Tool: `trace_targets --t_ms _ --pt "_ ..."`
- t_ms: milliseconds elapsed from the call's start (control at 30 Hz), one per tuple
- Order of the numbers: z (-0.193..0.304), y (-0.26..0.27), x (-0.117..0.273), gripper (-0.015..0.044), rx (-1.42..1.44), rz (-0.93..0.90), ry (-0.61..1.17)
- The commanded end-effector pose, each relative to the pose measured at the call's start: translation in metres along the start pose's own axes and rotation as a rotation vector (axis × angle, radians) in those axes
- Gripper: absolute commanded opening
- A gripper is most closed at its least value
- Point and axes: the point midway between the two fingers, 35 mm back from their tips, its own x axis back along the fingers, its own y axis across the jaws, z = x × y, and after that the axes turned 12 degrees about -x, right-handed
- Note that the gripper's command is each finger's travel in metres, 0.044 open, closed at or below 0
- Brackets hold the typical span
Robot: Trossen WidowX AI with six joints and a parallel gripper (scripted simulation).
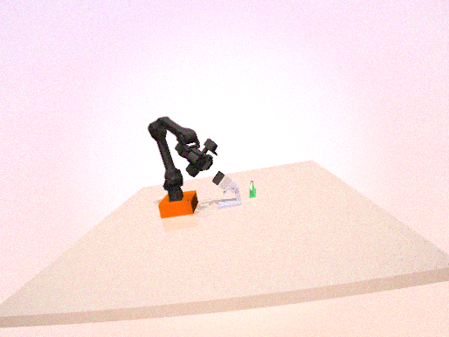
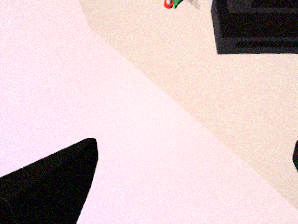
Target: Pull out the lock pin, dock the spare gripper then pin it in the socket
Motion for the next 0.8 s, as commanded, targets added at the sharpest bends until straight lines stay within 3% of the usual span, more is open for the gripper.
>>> trace_targets --t_ms 0,233,567,767 --pt "0.004 -0.003 -0.011 0.0361 -0.001 0.023 -0.014" --pt "0.037 -0.007 -0.056 0.018 0.004 0.032 -0.048" --pt "0.07 -0.002 -0.08 0.018 0.018 0.045 -0.044" --pt "0.055 0.033 -0.09 0.018 0.468 0.25 -0.162"
